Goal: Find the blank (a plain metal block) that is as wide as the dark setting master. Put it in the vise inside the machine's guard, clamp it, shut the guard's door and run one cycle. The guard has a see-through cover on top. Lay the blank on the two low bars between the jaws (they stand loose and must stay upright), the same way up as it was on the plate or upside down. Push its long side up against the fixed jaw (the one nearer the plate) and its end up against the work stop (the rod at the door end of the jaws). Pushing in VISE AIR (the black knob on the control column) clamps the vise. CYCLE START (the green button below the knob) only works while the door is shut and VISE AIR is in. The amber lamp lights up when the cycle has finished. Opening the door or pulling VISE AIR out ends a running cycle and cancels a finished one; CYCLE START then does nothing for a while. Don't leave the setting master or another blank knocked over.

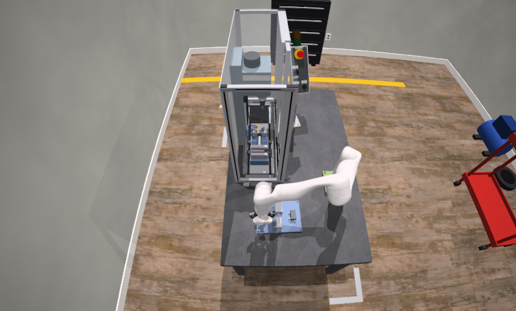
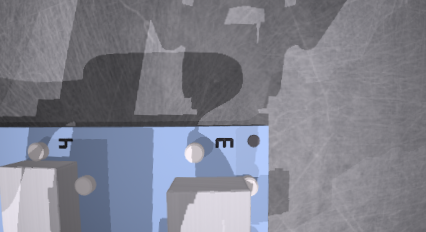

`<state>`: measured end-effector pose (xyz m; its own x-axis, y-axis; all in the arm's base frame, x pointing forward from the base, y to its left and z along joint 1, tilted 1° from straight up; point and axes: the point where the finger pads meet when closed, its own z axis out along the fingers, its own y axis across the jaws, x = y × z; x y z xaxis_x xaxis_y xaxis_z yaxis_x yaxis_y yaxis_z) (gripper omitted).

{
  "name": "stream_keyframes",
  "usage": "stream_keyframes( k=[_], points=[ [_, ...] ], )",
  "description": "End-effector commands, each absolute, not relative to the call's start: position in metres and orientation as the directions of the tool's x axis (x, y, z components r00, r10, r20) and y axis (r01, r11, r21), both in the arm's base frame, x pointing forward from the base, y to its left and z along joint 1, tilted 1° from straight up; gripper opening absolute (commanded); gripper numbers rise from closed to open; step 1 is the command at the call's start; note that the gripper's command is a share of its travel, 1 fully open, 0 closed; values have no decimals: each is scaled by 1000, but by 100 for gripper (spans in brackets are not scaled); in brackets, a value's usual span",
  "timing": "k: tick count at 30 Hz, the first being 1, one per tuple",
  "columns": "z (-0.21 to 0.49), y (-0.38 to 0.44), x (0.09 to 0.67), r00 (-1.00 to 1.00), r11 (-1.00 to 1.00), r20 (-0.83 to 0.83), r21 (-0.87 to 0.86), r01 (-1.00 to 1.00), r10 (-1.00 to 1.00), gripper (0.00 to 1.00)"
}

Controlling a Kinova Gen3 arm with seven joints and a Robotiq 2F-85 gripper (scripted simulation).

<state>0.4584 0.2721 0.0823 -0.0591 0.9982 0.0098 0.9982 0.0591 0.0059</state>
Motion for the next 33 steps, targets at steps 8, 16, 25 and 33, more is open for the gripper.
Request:
stream_keyframes(
  k=[8,16,25,33],
  points=[
    [92,272,459,-59,59,11,7,998,998,10],
    [122,272,458,-59,59,11,7,998,998,10],
    [122,272,458,-59,59,11,7,998,998,10],
    [152,272,458,-59,59,11,7,998,998,10]
  ],
)
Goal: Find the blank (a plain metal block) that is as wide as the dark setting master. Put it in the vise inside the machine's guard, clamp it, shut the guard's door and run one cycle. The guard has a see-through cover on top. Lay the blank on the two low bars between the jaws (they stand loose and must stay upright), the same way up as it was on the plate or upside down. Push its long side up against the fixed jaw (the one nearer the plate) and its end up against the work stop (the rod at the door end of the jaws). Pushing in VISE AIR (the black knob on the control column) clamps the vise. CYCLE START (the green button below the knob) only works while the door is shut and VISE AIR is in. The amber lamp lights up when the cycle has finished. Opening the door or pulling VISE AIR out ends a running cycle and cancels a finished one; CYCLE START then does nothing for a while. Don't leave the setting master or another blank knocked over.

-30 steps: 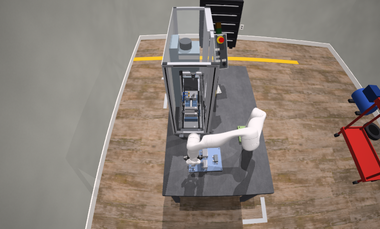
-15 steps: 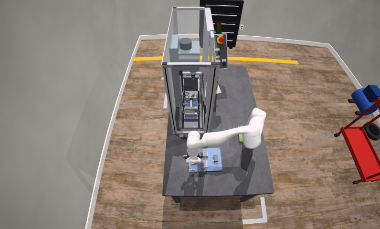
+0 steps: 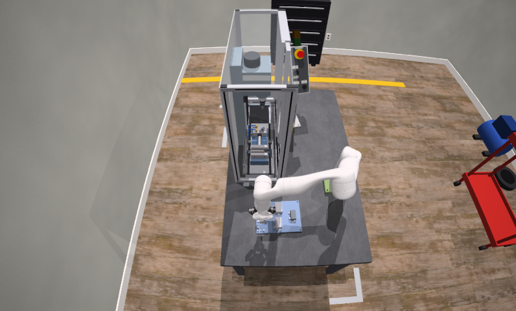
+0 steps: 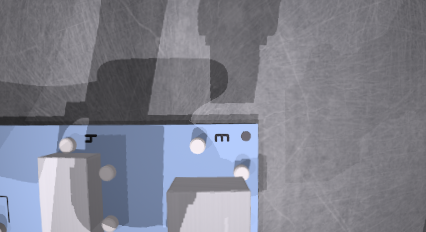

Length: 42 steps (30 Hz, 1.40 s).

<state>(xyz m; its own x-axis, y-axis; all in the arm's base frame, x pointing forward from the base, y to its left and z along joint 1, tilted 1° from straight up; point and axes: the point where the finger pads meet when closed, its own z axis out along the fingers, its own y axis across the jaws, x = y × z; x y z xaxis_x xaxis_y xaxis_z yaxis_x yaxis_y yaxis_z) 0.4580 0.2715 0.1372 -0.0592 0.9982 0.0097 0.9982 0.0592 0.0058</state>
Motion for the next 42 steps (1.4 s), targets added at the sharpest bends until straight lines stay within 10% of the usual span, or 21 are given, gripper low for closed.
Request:
stream_keyframes(
  k=[1,42],
  points=[
    [152,272,458,-59,59,11,7,998,998,10],
    [212,271,458,-59,59,11,7,998,998,10]
  ],
)
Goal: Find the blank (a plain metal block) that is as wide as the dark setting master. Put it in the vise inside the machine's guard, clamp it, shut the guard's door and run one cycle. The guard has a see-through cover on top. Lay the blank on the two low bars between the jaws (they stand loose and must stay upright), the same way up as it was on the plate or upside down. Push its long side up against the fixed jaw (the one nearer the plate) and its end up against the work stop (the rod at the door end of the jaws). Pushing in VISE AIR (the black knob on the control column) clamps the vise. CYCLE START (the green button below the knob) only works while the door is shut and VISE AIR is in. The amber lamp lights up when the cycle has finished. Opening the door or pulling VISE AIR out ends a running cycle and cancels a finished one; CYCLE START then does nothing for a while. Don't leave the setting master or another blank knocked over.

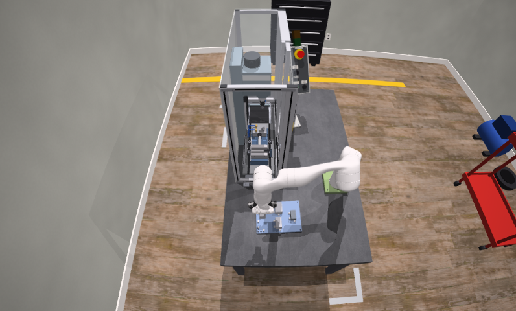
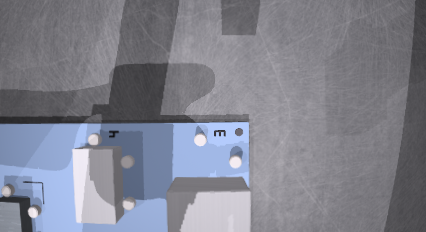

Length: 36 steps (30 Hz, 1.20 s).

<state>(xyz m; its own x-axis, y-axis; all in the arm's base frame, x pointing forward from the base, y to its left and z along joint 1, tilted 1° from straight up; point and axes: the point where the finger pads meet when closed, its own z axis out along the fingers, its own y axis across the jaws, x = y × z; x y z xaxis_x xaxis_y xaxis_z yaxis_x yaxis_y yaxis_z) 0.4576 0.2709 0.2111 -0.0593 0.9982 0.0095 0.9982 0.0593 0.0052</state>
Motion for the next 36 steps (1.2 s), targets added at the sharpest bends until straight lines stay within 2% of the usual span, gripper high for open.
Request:
stream_keyframes(
  k=[1,9,21,26,36],
  points=[
    [212,271,458,-59,59,11,7,998,998,10],
    [241,271,458,-59,59,11,7,998,998,10],
    [241,271,458,-59,59,11,7,998,998,10],
    [241,270,408,-59,59,11,7,998,998,10],
    [241,270,408,-59,59,11,7,998,998,10]
  ],
)
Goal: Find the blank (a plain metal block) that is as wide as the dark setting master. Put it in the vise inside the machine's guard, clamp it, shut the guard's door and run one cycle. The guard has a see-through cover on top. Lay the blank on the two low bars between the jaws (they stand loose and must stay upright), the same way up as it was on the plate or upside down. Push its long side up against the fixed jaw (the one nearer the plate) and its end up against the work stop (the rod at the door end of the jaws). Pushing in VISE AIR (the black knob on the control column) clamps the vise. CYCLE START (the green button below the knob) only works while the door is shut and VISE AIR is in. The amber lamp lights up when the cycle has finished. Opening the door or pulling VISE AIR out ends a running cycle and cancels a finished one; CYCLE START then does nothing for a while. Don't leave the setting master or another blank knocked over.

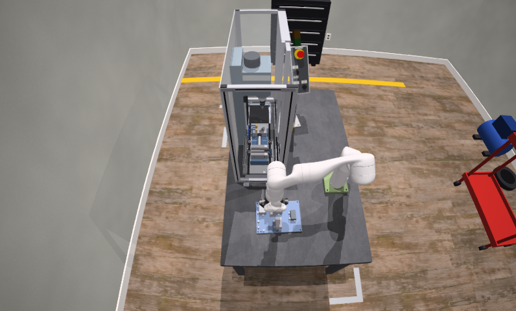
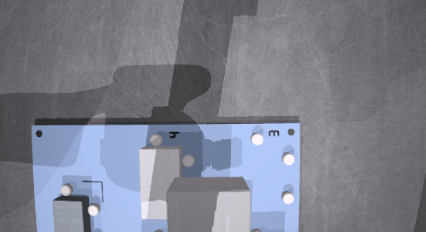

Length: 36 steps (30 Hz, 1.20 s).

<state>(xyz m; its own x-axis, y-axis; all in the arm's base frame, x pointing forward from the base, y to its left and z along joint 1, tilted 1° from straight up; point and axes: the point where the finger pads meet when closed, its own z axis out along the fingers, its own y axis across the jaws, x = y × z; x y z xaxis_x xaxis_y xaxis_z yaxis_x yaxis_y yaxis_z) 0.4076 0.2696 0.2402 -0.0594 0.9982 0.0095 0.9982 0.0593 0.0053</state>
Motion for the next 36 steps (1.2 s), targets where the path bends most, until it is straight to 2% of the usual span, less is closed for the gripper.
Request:
stream_keyframes(
  k=[1,7,19,24,36],
  points=[
    [241,270,408,-59,59,11,7,998,998,10],
    [241,269,358,-59,59,11,7,998,998,10],
    [241,269,358,-59,59,11,7,998,998,10],
    [240,268,308,-59,59,11,7,998,998,10],
    [240,268,308,-59,59,11,7,998,998,10]
  ],
)
